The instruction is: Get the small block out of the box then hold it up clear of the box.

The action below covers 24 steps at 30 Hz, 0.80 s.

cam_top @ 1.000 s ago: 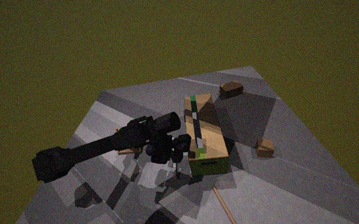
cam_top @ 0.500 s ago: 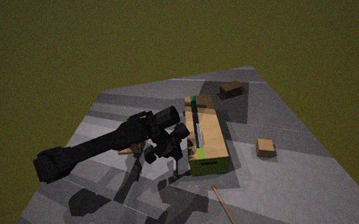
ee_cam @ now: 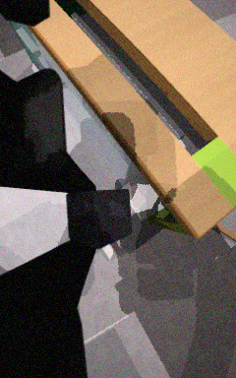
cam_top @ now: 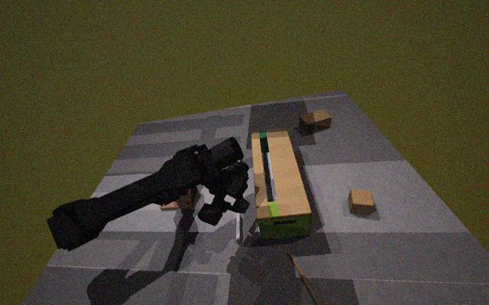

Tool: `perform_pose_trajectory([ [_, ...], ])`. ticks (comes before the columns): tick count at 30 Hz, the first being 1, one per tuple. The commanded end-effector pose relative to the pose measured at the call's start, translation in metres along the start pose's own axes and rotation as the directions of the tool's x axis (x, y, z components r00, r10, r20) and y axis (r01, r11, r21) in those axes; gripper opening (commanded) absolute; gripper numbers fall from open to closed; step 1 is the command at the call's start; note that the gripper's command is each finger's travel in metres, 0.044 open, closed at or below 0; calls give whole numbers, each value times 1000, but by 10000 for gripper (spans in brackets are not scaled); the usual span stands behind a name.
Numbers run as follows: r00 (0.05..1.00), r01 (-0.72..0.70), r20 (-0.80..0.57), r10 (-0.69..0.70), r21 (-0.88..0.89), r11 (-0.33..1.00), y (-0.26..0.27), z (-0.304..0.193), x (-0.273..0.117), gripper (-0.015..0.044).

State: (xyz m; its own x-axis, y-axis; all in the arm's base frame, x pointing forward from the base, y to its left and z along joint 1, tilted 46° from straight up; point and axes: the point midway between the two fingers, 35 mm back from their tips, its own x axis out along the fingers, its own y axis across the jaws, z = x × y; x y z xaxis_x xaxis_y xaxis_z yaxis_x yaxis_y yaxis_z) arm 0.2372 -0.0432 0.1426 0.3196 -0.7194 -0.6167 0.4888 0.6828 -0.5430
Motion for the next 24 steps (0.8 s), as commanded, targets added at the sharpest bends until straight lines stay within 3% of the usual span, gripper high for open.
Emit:
perform_pose_trajectory([
  [1,1000,11,7,-10,-199,980,1,1,-4,0],
  [12,999,35,20,-29,-619,785,3,1,-12,0],
  [24,998,56,40,-50,-922,382,5,1,-22,0],
])
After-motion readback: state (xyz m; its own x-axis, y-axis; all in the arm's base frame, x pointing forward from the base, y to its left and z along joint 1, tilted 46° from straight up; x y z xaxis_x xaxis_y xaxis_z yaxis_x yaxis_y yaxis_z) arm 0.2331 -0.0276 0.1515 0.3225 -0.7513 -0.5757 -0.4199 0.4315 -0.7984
